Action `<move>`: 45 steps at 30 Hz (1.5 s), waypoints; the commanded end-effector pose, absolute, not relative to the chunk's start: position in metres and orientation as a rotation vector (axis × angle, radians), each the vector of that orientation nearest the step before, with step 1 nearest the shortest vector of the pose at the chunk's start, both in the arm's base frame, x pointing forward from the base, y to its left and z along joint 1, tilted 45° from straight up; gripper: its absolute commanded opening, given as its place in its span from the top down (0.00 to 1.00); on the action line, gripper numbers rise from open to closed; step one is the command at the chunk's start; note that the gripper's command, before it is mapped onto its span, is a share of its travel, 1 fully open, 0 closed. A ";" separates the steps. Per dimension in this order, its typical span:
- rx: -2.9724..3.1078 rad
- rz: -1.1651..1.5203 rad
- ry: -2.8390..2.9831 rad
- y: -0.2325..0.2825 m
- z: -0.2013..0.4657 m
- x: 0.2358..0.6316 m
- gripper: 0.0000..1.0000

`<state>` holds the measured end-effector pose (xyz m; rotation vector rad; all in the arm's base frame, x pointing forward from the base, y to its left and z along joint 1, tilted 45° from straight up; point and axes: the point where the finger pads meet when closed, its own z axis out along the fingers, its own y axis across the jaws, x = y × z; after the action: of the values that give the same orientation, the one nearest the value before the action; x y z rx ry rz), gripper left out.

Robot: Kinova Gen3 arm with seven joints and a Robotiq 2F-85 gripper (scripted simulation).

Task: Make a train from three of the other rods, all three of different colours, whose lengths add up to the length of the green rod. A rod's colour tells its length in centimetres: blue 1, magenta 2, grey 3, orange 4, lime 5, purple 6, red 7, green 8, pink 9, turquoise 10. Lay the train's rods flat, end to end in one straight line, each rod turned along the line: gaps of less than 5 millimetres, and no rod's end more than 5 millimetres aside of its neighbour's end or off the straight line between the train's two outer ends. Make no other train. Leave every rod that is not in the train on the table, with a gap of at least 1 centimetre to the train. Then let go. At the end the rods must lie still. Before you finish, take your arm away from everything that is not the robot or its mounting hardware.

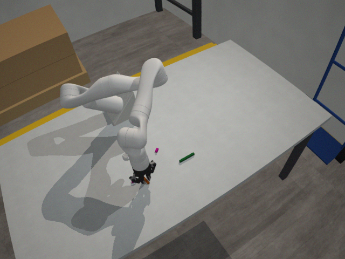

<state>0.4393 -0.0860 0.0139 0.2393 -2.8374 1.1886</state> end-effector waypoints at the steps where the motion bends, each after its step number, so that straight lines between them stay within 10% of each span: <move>1: 0.241 1.189 -2.839 -0.085 0.014 0.440 0.76; 36: 0.241 1.189 -2.839 -0.021 0.078 0.439 0.76; 37: 0.241 1.189 -2.839 -0.021 0.078 0.439 0.00; 45: 0.241 1.189 -2.839 -0.021 0.078 0.439 0.00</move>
<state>0.4385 -0.0219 0.0771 0.2393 -2.8374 1.1887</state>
